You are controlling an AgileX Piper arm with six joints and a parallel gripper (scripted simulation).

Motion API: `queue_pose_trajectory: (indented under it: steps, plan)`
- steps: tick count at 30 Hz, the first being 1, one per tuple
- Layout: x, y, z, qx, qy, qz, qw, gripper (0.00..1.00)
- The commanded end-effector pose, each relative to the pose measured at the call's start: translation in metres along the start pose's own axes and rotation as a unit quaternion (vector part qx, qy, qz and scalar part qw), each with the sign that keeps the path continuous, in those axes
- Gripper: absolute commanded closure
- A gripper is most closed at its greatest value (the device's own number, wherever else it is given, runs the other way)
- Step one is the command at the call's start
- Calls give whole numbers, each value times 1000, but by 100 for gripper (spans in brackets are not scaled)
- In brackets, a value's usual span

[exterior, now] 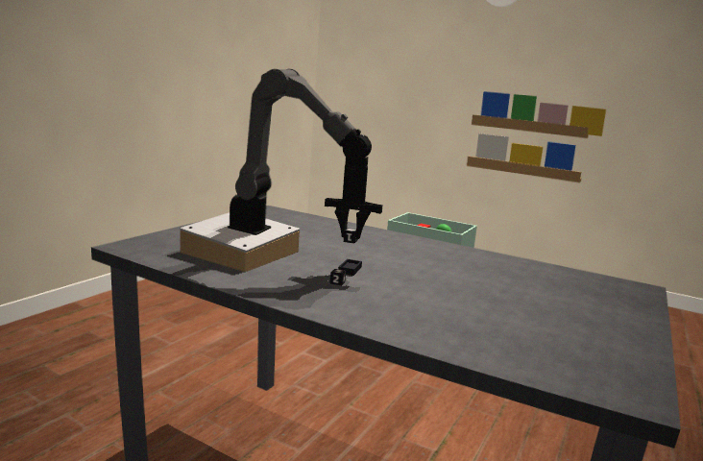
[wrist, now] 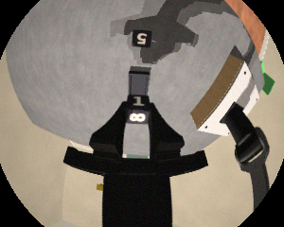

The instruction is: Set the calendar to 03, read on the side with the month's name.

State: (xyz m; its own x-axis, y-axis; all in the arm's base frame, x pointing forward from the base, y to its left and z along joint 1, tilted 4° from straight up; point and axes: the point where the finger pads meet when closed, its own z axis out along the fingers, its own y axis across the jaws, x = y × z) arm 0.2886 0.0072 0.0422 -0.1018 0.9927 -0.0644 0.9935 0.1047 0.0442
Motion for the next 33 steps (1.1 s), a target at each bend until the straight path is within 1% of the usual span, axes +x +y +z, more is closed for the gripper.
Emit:
queue_pose_trajectory:
  steps: [1,3,6,19,21,23,25,26,28,29,31,32,33]
  plan:
    - [0,1,-14,-2,0,0,1000,66]
    - [0,1,-23,-2,0,0,1000,66]
    - [0,1,-29,-2,0,0,1000,66]
    - [2,1,-28,1,0,-10,1000,66]
    - [6,2,-27,1,0,-38,999,66]
    - [14,4,-27,0,0,-90,996,66]
    - [14,4,-27,0,0,-90,996,66]
    - [19,4,-26,0,1,-125,992,66]
    - [33,6,-25,0,1,-208,978,66]
    - [33,6,-25,0,1,-209,978,66]
    - [48,7,-24,0,1,-301,954,66]
    - [49,7,-24,0,1,-307,952,66]
    - [58,7,-23,0,1,-358,934,66]
